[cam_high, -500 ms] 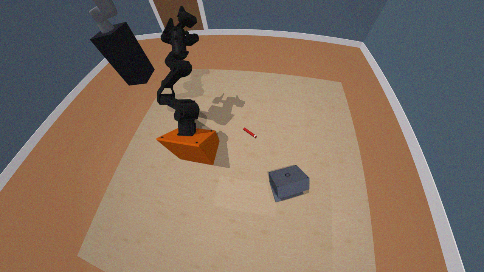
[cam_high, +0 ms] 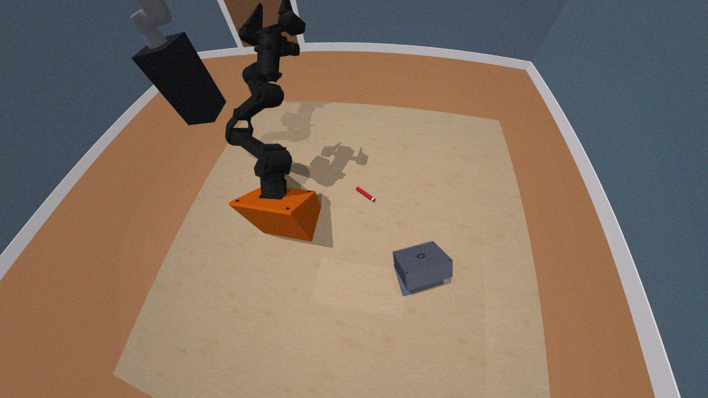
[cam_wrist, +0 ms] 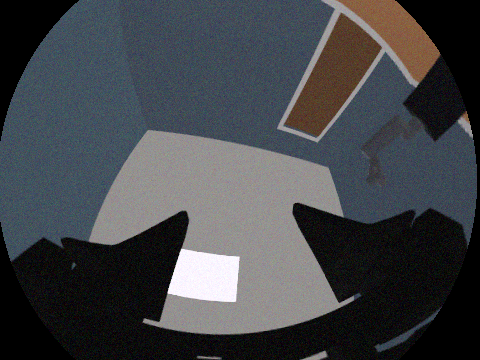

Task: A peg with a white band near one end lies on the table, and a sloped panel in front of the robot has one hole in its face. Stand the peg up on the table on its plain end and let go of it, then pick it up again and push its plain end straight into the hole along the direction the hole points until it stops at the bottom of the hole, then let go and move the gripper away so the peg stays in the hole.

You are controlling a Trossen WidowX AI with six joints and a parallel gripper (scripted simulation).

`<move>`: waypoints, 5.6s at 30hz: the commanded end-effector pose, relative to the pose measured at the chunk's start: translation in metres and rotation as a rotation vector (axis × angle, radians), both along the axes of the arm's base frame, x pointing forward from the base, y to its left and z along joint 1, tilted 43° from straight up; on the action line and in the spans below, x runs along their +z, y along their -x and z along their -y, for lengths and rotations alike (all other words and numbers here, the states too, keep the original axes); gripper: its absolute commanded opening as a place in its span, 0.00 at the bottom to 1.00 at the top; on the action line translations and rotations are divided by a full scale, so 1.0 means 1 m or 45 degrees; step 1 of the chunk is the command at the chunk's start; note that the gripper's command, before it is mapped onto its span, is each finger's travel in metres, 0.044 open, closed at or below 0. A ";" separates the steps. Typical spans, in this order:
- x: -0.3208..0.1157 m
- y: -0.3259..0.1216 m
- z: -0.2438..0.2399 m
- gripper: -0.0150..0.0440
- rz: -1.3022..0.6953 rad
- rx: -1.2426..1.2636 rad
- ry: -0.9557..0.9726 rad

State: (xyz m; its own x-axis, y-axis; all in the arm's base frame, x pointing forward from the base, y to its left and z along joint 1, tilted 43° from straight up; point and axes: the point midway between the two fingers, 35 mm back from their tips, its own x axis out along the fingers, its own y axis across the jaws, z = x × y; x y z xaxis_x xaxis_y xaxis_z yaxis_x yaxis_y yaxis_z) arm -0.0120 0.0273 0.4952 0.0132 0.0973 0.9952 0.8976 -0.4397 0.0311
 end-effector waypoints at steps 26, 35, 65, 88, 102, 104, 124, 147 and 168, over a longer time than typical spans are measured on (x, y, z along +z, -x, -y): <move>-0.016 -0.160 0.091 1.00 -0.733 0.665 -0.535; -0.042 -0.210 0.108 1.00 -0.943 0.888 -0.754; -0.175 -0.332 0.106 1.00 -1.595 1.392 -1.468; -0.284 -0.367 0.076 1.00 -1.839 1.724 -2.388; -0.345 -0.365 0.049 1.00 -1.842 1.748 -3.074; -0.352 -0.363 0.045 1.00 -1.830 1.735 -3.178; -0.418 -0.333 0.002 1.00 -1.475 1.309 -4.249; -0.450 -0.309 -0.027 1.00 -0.990 0.711 -4.831; -0.475 -0.315 -0.050 1.00 -0.991 0.708 -4.829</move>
State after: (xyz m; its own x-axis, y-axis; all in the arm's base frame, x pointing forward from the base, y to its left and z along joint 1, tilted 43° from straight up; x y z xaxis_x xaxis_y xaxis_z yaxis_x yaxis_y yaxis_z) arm 0.3052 0.0737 0.0260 0.1582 0.6621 -0.7325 0.6112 0.5170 0.5993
